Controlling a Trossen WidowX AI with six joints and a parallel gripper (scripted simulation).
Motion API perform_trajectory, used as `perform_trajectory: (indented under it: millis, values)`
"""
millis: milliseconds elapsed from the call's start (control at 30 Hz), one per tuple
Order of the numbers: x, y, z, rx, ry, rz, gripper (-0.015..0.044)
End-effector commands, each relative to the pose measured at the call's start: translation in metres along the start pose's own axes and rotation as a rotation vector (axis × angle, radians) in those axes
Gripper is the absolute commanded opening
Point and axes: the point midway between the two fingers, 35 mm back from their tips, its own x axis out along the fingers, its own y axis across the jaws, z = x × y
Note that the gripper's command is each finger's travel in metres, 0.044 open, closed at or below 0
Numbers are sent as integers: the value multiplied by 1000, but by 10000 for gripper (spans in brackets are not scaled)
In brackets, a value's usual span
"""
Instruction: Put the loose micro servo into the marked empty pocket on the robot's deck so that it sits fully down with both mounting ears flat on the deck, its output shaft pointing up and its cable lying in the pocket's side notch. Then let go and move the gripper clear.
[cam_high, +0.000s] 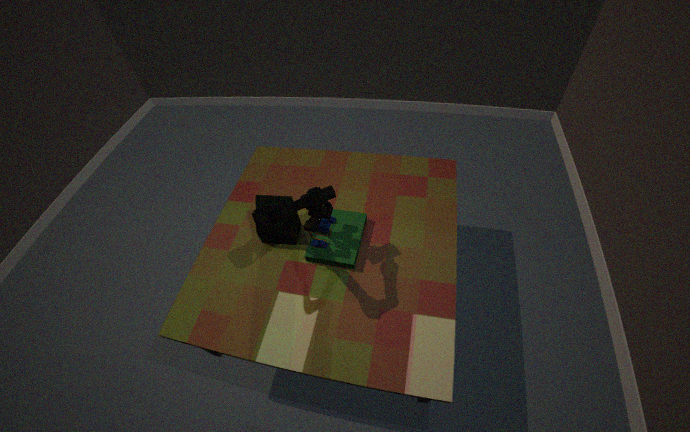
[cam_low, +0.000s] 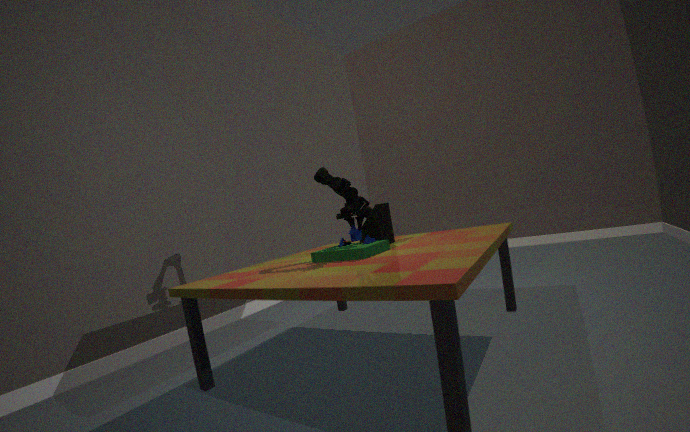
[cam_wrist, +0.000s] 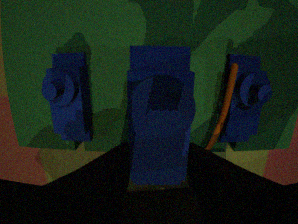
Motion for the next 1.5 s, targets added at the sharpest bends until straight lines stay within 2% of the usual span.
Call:
perform_trajectory:
  millis: [0,733,1467]
  values:
    - [6,0,1,-5,-7,-5,0]
    - [8,-1,2,-5,-7,-5,0]
    - [27,-1,2,-5,-7,-6,0]
